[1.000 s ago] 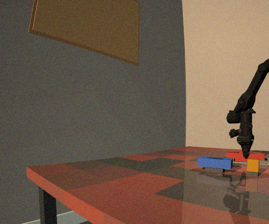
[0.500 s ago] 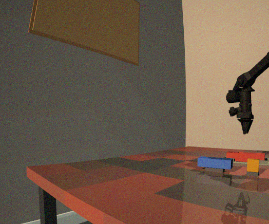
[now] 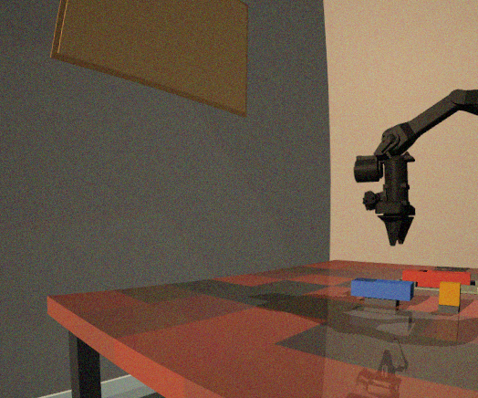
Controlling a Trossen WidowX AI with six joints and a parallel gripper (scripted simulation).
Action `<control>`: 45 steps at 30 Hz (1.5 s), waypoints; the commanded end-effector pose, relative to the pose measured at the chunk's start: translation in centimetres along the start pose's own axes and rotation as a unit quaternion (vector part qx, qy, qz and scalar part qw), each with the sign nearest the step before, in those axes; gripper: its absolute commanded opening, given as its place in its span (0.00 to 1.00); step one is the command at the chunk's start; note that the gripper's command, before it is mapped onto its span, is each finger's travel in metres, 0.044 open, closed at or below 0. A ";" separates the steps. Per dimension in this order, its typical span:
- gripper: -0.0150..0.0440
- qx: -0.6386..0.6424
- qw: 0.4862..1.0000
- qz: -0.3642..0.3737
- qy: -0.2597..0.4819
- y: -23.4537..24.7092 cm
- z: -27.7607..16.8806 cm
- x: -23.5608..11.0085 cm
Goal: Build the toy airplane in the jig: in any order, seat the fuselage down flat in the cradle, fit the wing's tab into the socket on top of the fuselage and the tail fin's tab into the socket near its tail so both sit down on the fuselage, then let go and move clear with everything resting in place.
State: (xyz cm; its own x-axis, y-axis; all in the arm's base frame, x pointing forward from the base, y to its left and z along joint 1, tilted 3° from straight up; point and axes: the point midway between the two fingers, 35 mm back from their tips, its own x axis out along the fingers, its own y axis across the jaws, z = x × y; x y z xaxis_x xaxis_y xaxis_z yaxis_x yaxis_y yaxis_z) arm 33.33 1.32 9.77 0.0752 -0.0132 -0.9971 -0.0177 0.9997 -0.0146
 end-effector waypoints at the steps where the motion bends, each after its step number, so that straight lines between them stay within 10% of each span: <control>1: 1.00 0.001 1.000 0.000 -0.003 6.0 0.8 0.4; 45: 1.00 0.001 1.000 0.002 -0.004 10.4 0.7 9.1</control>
State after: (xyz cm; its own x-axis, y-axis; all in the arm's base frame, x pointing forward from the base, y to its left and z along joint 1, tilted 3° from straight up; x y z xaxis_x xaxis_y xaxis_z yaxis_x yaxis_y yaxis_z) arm 34.57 11.78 1.19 0.0858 -0.0034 -0.9963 -0.0173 0.9998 -0.0049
